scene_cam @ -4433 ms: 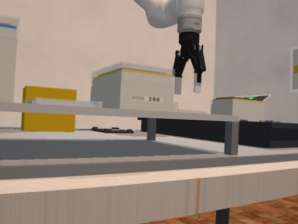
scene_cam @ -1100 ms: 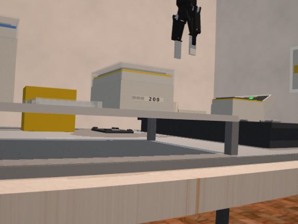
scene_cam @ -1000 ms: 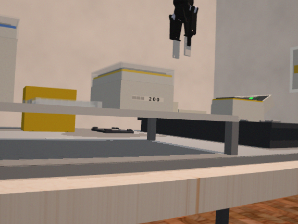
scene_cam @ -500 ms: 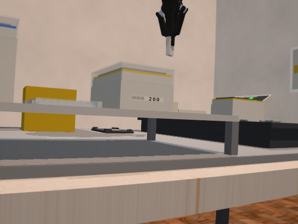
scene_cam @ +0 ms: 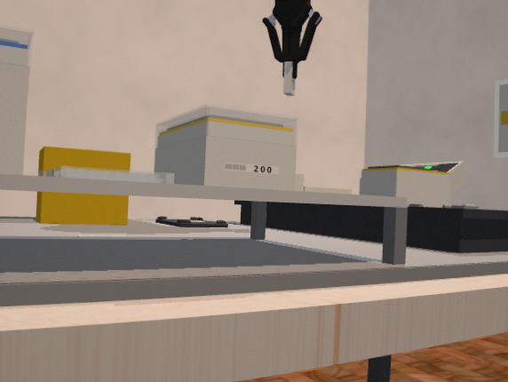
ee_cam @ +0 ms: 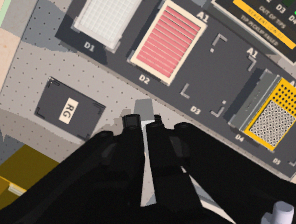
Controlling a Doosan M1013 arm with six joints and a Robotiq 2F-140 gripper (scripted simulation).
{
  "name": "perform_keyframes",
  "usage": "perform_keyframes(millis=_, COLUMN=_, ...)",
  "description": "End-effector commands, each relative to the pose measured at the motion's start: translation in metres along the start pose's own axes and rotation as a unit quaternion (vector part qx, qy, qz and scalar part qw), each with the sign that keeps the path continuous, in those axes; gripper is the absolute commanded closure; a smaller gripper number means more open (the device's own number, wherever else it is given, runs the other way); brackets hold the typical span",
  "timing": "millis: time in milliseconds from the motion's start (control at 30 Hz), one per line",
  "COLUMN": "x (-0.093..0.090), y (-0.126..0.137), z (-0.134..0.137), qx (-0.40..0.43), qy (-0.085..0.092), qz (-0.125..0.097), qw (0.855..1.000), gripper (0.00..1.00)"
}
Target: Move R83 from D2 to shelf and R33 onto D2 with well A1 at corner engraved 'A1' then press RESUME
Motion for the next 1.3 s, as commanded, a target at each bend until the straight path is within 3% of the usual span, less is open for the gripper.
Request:
perform_keyframes(millis=0, x=0.0, y=0.0, z=0.0, qx=0.036, qy=0.0, qz=0.0, qw=0.999, gripper=1.0)
perform_keyframes(millis=333, x=0.001, y=0.022, z=-0.011, qx=0.11, qy=0.0, qz=0.0, qw=0.994, gripper=1.0)
perform_keyframes(millis=733, x=0.002, y=0.075, z=-0.037, qx=0.228, qy=0.0, qz=0.0, qw=0.974, gripper=1.0)
perform_keyframes(millis=900, x=0.002, y=0.075, z=-0.037, qx=0.257, qy=0.0, qz=0.0, qw=0.966, gripper=1.0)
perform_keyframes(millis=1267, x=0.002, y=0.075, z=-0.037, qx=0.362, qy=0.0, qz=0.0, qw=0.932, gripper=1.0)
Point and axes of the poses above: the point where the finger pads meet when closed, its own x axis back along the fingers, its own z axis across the jaws, y = z × x, the point moved 5 cm from there along x, back along the fingers, and after that the axes turned 10 degrees about -x, right-handed, at the moved point
